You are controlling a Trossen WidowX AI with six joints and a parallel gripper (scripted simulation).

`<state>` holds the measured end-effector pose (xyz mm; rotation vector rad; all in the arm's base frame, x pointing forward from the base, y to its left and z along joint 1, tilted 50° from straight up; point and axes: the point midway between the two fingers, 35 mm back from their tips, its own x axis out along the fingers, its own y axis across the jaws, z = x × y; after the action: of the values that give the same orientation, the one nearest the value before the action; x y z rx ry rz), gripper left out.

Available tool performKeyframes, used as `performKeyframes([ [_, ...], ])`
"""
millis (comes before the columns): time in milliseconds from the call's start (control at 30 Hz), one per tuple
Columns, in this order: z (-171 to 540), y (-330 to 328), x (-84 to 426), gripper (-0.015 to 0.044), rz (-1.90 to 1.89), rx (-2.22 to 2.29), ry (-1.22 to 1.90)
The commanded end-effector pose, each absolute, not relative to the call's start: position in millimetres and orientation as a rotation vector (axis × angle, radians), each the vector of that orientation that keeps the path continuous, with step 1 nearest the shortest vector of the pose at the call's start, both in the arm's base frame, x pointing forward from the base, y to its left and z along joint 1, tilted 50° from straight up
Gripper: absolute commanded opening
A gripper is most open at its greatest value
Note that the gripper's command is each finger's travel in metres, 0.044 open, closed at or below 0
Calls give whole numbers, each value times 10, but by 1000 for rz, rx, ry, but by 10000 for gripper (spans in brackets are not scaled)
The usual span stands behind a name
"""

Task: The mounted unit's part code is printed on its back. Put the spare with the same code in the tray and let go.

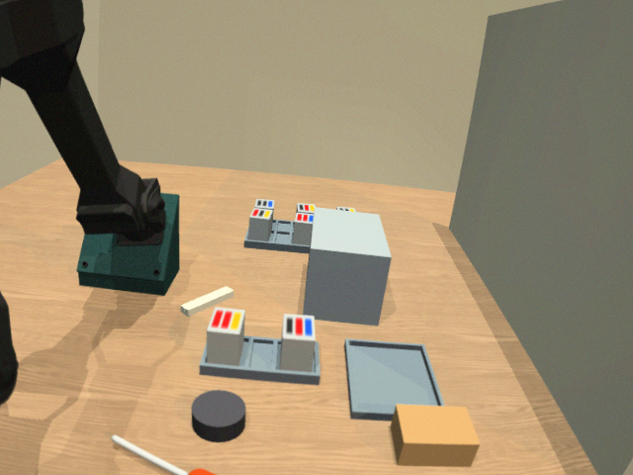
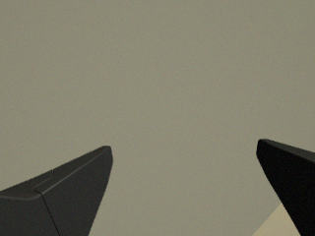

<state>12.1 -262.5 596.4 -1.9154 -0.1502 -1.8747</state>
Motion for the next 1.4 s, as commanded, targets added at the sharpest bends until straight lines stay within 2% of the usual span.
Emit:
performKeyframes([
  [0,5964,-2625,121,426,-1875,-1915,-150],
  [33,5964,-2625,121,440,-1875,-1915,-150],
  [333,5929,-2788,200,440,-1834,-1828,-152],
  [700,5590,-3534,812,440,-1609,-1387,-137],
  [867,5353,-3793,1188,440,-1500,-1195,-107],
  [1067,4809,-4061,1966,440,-1302,-871,-17],
  [1367,3995,-3975,2953,440,-1072,-525,159],
])
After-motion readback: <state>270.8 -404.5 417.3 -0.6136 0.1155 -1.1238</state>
